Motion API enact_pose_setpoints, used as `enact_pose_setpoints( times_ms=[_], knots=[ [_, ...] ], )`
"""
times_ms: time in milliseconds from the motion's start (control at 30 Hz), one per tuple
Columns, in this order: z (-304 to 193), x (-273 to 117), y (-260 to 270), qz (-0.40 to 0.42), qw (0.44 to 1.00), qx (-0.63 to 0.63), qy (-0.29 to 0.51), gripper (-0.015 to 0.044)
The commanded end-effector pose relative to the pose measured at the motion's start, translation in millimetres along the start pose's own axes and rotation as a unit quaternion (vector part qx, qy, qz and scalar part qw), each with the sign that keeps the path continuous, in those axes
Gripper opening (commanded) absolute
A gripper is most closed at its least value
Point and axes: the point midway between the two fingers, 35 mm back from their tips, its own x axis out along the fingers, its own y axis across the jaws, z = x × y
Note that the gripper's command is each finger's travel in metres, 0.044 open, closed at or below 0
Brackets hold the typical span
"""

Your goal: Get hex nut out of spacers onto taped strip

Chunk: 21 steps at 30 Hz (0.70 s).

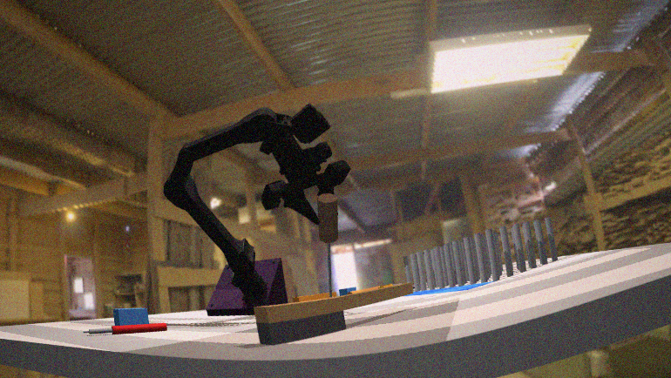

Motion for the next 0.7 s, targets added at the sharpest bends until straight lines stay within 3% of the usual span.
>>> enact_pose_setpoints(
  times_ms=[0, 667],
  knots=[
    [-5, 1, 6, 0.012, 0.998, 0.061, 0.015, 0.0000],
    [-27, 4, 32, 0.037, 0.918, 0.381, 0.103, 0.0000]
  ],
)
